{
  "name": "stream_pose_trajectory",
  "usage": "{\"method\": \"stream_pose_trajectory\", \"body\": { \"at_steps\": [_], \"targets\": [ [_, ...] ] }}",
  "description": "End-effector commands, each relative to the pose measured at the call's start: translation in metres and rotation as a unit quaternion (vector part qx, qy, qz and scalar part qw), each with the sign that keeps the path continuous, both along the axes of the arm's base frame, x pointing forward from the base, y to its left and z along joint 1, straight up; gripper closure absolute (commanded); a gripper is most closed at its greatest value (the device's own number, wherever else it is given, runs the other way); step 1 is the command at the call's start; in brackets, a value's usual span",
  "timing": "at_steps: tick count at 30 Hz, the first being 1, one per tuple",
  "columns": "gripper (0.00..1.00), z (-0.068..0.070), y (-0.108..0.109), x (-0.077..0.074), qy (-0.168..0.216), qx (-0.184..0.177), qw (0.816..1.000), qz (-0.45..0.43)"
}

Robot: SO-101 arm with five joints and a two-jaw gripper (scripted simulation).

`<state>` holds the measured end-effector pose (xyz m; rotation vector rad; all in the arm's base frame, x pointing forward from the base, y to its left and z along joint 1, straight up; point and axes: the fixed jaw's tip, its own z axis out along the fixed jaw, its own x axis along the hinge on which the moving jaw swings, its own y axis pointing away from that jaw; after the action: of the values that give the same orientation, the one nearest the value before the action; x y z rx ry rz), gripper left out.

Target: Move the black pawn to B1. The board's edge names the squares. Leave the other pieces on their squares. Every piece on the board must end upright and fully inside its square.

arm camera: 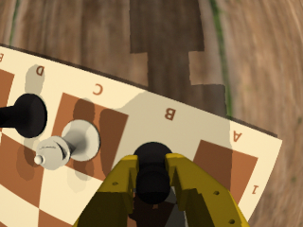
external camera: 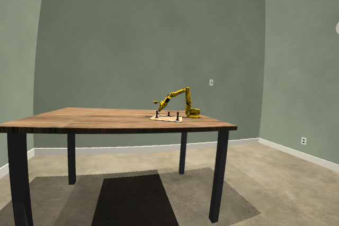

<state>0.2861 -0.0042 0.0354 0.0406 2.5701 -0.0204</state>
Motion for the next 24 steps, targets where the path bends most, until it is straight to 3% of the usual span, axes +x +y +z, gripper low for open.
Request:
{"method": "stream_pose_trajectory", "body": {
  "at_steps": [1, 24],
  "targets": [
    [1.0, -0.007, 0.002, -0.002, 0.009, 0.0, 1.0, 0.004],
    [1.0, -0.021, 0.002, -0.008, 0.009, 0.0, 1.0, 0.004]
  ]
}}
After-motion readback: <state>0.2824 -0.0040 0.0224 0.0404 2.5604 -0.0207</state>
